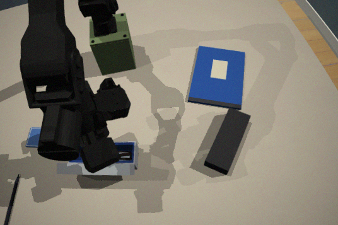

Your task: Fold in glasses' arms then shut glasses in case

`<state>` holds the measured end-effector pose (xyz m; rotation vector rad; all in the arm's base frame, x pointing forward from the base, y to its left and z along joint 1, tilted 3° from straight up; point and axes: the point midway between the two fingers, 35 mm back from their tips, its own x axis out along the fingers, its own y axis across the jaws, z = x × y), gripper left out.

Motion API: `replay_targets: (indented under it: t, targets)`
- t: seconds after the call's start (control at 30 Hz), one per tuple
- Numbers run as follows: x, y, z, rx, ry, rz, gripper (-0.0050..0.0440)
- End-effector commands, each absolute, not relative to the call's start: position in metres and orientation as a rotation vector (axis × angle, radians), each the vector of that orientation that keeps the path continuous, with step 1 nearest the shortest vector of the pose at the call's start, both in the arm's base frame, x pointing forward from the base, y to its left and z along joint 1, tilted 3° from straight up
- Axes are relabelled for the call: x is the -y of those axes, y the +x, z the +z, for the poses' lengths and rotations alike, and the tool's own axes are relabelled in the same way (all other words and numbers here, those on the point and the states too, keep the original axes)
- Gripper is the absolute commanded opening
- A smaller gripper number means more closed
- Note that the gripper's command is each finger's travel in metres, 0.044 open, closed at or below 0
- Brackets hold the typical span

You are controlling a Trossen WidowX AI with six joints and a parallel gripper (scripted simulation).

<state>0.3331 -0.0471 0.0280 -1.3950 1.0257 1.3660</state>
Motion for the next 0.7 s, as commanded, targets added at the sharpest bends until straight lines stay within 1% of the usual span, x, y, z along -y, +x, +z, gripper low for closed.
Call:
replay_targets:
  t: [0.0,0.3,0.67]
  targets:
    - [0.0472,0.333,0.0246,-0.935,-1.505,1.473,0.0]
    - [0.0477,0.3327,0.0201,-0.727,-1.726,1.678,0.0]
    - [0.0473,0.3329,0.0188,-0.714,-1.739,1.69,0.0]
